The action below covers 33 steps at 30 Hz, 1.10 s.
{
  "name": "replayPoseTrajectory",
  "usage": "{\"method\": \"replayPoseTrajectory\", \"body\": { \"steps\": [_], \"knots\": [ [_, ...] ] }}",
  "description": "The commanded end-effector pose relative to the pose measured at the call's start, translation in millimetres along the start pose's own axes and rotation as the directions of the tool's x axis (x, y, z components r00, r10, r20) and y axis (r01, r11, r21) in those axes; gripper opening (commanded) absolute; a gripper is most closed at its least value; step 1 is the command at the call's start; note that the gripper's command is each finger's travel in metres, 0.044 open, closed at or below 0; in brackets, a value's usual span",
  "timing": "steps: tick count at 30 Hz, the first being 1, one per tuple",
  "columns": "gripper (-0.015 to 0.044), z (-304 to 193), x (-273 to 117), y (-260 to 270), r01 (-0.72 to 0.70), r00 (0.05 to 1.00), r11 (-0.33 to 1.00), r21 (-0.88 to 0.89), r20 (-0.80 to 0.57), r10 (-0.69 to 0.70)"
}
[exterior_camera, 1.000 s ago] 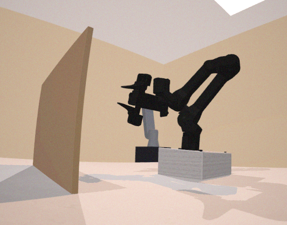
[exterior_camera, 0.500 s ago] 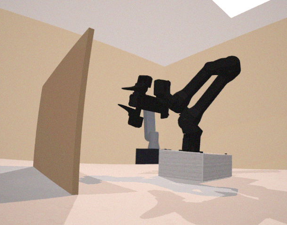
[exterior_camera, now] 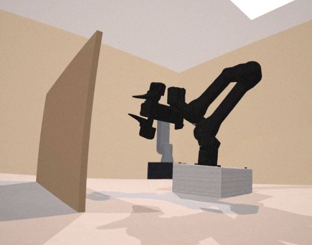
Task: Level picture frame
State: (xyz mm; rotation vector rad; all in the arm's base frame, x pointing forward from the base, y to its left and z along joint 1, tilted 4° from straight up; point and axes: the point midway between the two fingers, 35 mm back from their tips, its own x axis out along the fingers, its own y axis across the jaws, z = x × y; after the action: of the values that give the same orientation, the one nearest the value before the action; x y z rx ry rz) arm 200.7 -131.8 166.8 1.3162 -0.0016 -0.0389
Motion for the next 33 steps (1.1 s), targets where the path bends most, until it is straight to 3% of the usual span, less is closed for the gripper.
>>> {"method": "replayPoseTrajectory", "body": {
  "steps": [1, 22, 33],
  "knots": [
    [0.026, -1.0, -0.1, 0.1, -0.001, 1.0, 1.0, -0.003, -0.006, 0.001],
    [0.026, 0.4, 0.7, -0.3, 0.0, 1.0, 1.0, 0.001, 0.0, 0.0],
    [0.026, 10.7, 49.0, -26.9, -0.003, 1.0, 0.998, 0.07, -0.003, 0.003]
  ]
}}
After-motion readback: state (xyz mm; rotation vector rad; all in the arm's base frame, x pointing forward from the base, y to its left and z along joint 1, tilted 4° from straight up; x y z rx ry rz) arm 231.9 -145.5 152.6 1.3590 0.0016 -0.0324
